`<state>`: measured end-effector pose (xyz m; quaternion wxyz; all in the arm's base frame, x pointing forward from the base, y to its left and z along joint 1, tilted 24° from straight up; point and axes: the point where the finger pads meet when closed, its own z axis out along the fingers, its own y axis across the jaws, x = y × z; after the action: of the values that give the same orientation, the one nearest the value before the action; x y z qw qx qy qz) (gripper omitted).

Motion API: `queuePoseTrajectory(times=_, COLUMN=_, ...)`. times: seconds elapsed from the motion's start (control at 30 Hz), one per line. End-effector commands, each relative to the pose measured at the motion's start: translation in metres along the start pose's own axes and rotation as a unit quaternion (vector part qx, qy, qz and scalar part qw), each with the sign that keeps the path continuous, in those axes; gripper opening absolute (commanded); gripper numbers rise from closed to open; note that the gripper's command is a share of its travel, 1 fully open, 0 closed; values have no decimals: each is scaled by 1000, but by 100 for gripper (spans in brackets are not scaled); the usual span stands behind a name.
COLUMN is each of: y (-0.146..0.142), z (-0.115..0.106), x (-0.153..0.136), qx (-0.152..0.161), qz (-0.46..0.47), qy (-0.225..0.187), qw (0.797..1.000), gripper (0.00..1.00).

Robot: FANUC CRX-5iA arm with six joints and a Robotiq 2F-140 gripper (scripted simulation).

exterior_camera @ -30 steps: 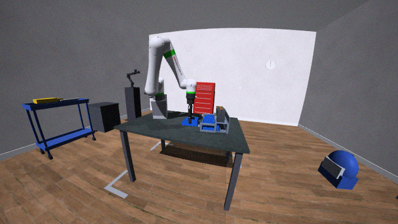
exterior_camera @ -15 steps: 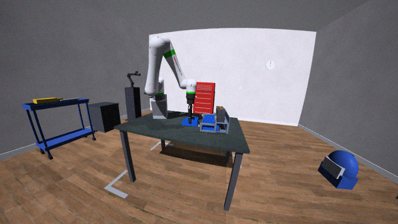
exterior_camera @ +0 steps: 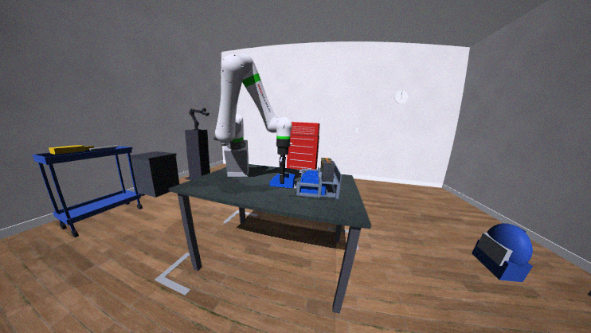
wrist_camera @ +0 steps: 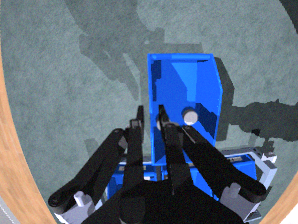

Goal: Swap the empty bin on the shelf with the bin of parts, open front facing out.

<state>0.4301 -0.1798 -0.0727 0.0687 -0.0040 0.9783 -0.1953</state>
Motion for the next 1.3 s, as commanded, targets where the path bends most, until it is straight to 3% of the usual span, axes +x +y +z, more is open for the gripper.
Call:
queuePoseTrajectory(times=0.0, y=0, z=-1, x=-1, qx=0, qz=0, qy=-1, qw=1000, gripper=24)
queuePoseTrajectory(times=0.6, y=0, z=-7, x=-1, qx=0, qz=0, qy=-1, qw=1000, gripper=24)
queuePoseTrajectory(times=1.27, y=0, z=-30, x=-1, qx=0, qz=0, qy=-1, qw=1000, gripper=24)
